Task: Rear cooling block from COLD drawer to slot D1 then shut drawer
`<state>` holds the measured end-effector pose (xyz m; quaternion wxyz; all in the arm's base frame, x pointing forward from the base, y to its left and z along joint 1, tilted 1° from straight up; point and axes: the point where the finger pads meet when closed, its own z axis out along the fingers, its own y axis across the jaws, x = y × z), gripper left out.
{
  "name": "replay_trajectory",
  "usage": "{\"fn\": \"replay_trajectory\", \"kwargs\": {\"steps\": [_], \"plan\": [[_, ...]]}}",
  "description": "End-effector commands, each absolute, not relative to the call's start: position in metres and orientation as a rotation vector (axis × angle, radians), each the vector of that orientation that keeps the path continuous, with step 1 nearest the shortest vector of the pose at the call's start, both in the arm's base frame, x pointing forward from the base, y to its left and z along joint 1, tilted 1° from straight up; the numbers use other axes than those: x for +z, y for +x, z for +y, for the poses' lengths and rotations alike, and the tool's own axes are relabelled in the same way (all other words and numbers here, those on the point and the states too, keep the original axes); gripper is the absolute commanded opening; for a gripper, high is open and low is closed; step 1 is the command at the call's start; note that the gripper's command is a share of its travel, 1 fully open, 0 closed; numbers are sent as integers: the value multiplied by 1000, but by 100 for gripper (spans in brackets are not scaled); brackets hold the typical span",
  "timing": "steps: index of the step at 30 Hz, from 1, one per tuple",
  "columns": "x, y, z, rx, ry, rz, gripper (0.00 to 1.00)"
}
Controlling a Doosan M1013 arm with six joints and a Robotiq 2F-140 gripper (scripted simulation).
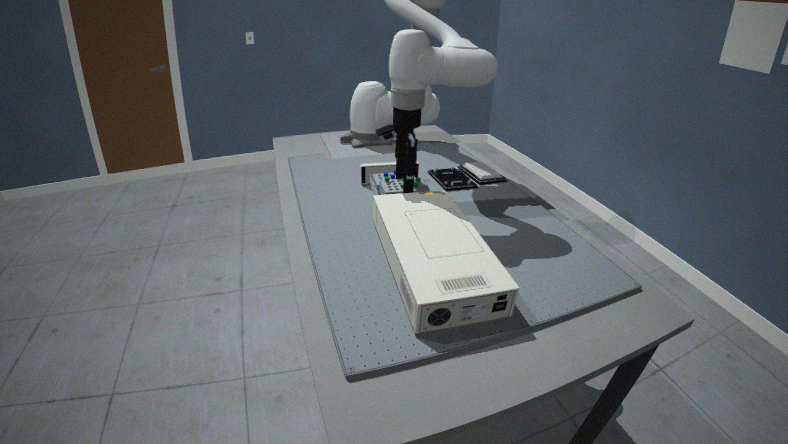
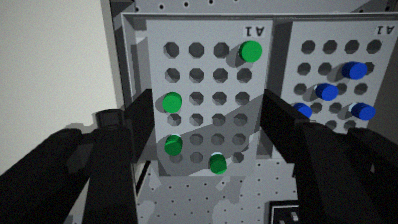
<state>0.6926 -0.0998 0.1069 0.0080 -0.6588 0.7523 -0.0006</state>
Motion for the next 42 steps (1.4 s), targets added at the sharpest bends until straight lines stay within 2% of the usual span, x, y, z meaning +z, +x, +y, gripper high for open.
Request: {"fn": "replay_trajectory", "kwargs": {"steps": [1,42], "plan": [[111,693,-100,-3,-2058,2351,10],[158,692,-100,-3,-2058,2351,10]]}}
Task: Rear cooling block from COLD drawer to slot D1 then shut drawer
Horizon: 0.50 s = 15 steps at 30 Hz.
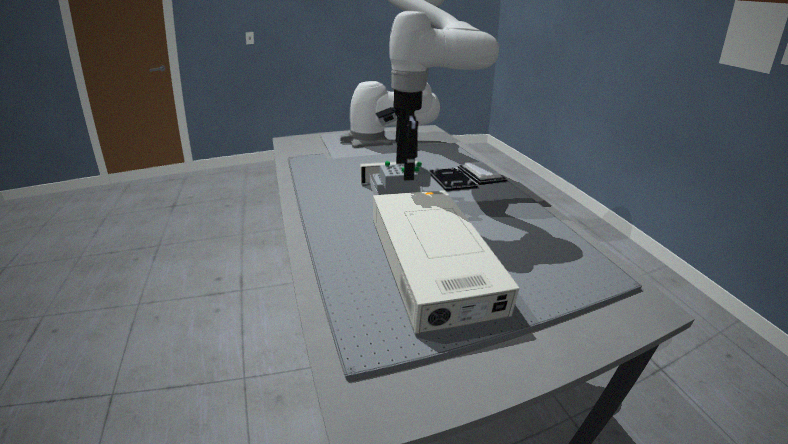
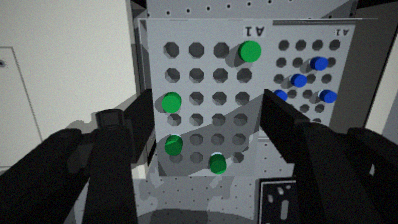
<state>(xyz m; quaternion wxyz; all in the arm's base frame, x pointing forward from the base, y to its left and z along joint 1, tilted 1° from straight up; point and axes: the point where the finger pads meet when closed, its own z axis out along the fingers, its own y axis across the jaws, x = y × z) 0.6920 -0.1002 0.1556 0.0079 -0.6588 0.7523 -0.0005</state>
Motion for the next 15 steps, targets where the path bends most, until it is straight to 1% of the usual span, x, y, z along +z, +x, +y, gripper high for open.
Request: {"fn": "replay_trajectory", "kwargs": {"steps": [1,15], "plan": [[159,692,-100,-3,-2058,2351,10],[177,692,-100,-3,-2058,2351,10]]}}
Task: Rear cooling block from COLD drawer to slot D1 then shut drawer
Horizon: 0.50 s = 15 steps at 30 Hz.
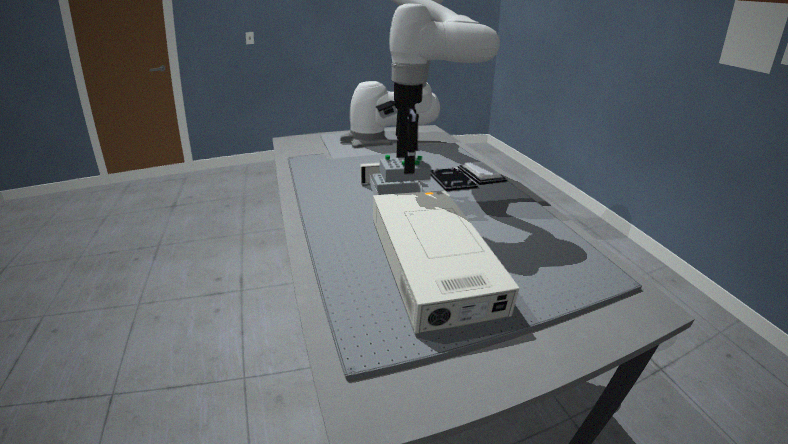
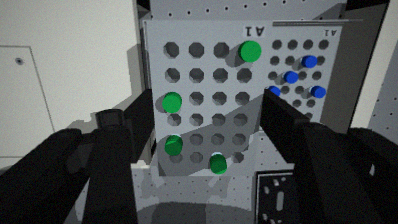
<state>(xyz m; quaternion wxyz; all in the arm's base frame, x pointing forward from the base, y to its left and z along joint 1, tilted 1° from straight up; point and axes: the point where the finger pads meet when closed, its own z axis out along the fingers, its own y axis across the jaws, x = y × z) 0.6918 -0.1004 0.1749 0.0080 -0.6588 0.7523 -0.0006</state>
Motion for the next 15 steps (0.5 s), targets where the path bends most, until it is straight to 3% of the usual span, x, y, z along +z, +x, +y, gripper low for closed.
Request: {"fn": "replay_trajectory", "kwargs": {"steps": [1,15], "plan": [[177,692,-100,-3,-2058,2351,10],[191,692,-101,-3,-2058,2351,10]]}}
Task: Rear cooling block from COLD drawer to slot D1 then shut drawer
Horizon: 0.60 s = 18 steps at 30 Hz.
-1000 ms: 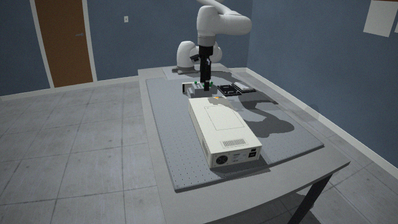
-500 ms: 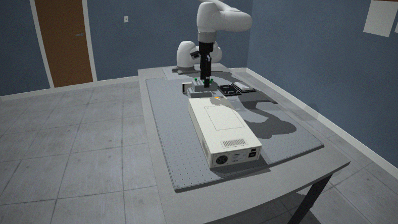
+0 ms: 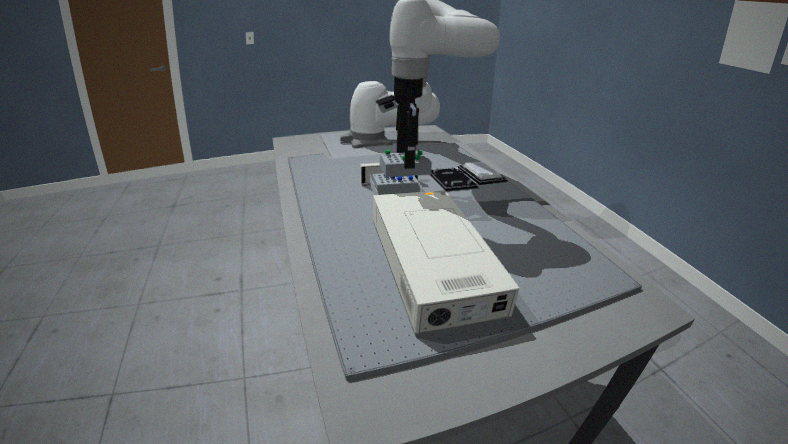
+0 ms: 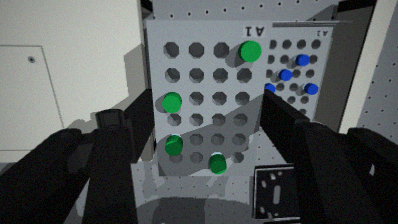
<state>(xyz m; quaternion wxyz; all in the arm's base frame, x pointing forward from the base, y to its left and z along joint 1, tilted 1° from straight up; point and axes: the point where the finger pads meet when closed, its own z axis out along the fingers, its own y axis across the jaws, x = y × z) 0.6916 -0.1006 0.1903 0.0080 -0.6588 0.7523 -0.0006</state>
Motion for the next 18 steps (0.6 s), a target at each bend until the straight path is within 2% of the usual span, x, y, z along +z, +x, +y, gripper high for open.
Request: {"fn": "replay_trajectory", "kwargs": {"steps": [1,18], "plan": [[191,692,-101,-3,-2058,2351,10],[191,688,-94,-4,-2151,2266,10]]}}
